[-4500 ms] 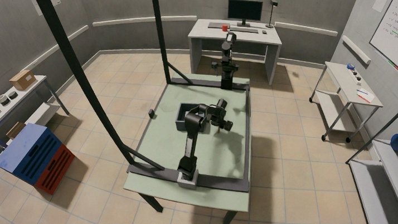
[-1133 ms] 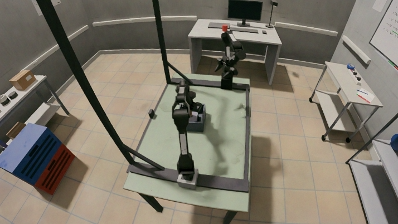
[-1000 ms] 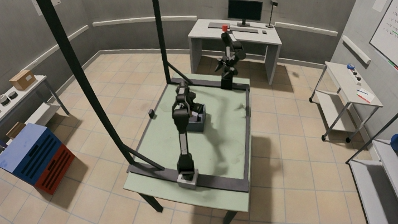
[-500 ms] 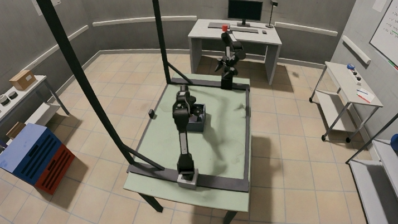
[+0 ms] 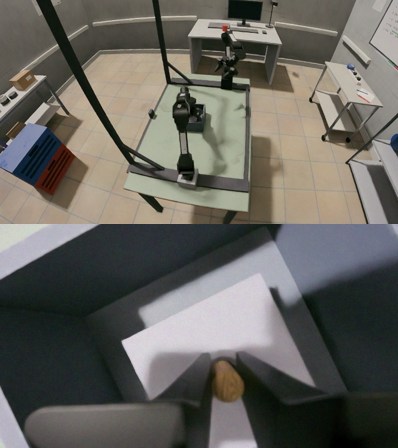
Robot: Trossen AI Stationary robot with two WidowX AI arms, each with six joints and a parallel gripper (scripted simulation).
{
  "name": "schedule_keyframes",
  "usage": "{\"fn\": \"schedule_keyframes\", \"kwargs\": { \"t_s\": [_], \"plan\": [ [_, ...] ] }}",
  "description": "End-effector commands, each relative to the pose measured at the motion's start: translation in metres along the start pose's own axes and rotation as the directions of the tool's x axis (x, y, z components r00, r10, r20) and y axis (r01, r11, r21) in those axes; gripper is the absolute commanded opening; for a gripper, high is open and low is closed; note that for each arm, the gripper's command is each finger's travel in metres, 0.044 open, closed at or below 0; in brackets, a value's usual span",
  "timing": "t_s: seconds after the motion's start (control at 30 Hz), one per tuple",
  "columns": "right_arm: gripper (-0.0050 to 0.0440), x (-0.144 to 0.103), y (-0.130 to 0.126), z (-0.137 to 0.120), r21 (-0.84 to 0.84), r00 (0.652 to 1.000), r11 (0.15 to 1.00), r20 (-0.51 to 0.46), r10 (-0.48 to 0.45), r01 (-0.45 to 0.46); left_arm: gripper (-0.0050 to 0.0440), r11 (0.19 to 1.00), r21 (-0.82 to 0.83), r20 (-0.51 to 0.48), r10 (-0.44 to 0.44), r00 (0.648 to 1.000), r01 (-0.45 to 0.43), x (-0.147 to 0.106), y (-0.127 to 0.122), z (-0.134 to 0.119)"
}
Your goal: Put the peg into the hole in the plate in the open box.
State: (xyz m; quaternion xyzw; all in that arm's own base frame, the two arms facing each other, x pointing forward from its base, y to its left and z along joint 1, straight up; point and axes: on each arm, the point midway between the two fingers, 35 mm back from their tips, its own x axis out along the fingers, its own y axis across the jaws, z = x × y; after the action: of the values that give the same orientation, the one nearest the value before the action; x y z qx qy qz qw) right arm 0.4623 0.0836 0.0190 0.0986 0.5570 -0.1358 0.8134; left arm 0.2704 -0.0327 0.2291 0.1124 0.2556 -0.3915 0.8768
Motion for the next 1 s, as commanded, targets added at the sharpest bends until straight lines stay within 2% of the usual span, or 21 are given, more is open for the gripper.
{"fn": "schedule_keyframes", "kwargs": {
  "t_s": [0.0, 0.1, 0.23, 0.57, 0.7, 0.8, 0.87, 0.97],
  "plan": [
    [0.0026, 0.002, 0.0, -0.002, 0.001, 1.0, 1.0, 0.0, 0.005, -0.005, 0.044, 1.0, 0.016, 0.01, 0.01, 1.0, -0.01, -0.003, 0.001, 0.006],
    [0.0026, 0.002, 0.0, -0.003, 0.002, 1.0, 1.0, 0.0, 0.005, -0.005, 0.044, 1.0, 0.016, 0.01, 0.01, 1.0, -0.01, -0.003, 0.001, 0.006],
    [0.0026, -0.01, 0.004, 0.01, 0.005, 1.0, 1.0, 0.016, 0.015, -0.015, 0.044, 1.0, 0.016, 0.01, 0.01, 1.0, -0.01, -0.003, 0.001, 0.006],
    [0.0026, -0.008, 0.002, 0.007, 0.004, 1.0, 1.0, 0.009, 0.008, -0.008, 0.044, 1.0, 0.016, 0.01, 0.01, 1.0, -0.01, -0.003, 0.001, 0.006],
    [0.011, -0.008, 0.002, 0.007, 0.004, 1.0, 1.0, 0.009, 0.008, -0.008, 0.044, 1.0, 0.016, 0.01, 0.01, 1.0, -0.01, -0.003, 0.001, 0.006],
    [0.011, -0.008, 0.002, 0.007, 0.004, 1.0, 1.0, 0.009, 0.008, -0.008, 0.044, 1.0, 0.016, 0.01, 0.01, 1.0, -0.01, -0.003, 0.001, 0.006],
    [0.0158, -0.011, 0.004, 0.009, 0.005, 1.0, 1.0, 0.014, 0.011, -0.011, 0.044, 1.0, 0.016, 0.01, 0.01, 1.0, -0.01, -0.003, 0.001, 0.006],
    [0.017, -0.025, 0.005, 0.012, 0.008, 0.999, 1.0, 0.03, 0.02, -0.021, 0.044, 1.0, 0.016, 0.01, 0.01, 1.0, -0.01, -0.003, 0.001, 0.006]
  ]
}}
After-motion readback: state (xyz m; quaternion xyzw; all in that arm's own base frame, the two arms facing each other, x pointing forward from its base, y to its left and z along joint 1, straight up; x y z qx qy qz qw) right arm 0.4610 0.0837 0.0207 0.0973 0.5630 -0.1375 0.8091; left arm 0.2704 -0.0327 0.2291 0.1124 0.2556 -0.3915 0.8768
